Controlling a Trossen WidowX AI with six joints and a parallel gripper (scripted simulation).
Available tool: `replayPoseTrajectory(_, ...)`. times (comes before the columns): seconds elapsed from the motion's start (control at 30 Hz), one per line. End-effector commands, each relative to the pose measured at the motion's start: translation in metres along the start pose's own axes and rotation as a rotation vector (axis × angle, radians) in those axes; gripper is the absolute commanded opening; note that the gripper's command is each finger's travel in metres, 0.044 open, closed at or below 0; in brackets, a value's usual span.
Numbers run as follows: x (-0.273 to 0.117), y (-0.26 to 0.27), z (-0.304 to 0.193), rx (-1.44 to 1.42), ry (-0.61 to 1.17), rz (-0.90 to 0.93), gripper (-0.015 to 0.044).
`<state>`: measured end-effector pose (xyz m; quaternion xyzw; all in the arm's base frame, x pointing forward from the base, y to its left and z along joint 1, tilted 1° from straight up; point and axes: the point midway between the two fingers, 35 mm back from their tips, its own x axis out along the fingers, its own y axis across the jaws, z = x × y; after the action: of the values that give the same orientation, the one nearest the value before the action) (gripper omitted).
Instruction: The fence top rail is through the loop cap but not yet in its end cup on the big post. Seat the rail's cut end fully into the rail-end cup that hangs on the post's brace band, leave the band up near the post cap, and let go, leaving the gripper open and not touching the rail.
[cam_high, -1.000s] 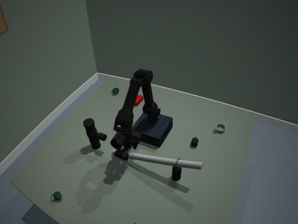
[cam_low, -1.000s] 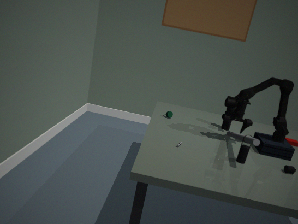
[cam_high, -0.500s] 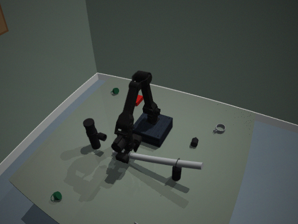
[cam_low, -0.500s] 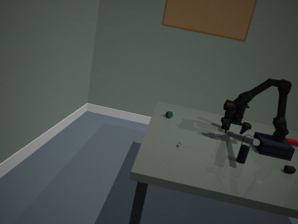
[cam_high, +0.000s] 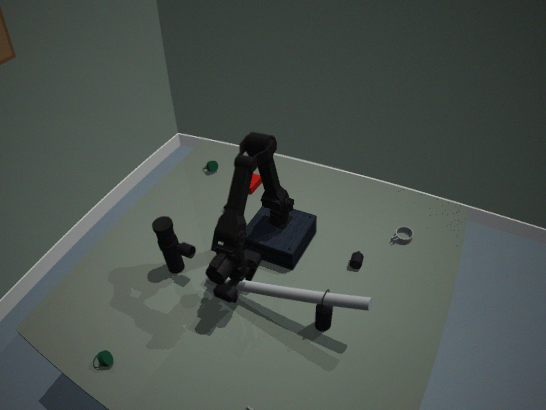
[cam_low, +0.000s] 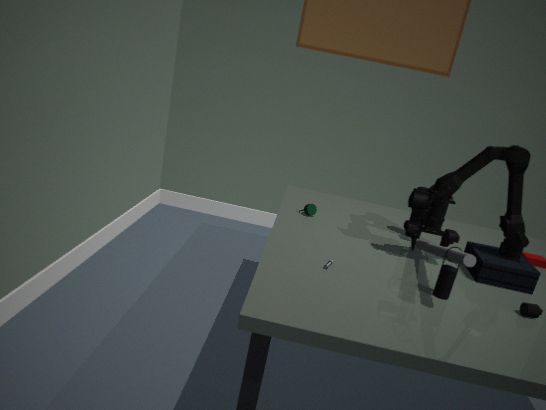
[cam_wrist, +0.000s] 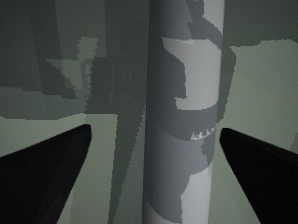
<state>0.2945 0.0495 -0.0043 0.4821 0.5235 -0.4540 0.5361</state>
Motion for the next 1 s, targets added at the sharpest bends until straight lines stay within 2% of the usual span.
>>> replayPoseTrajectory(0.0, 0.002, -0.001, 0.001, 0.004, -0.004, -0.002, 0.0361)
replayPoseTrajectory(0.17, 0.002, -0.001, 0.001, 0.004, -0.004, -0.002, 0.023)
replayPoseTrajectory(0.67, 0.002, -0.001, 0.001, 0.004, -0.004, -0.002, 0.013)
replayPoseTrajectory(0.83, -0.003, -0.002, 0.001, 0.004, -0.004, -0.002, 0.0)
replayPoseTrajectory(0.97, -0.009, -0.002, 0.002, 0.006, -0.027, -0.004, 0.0)
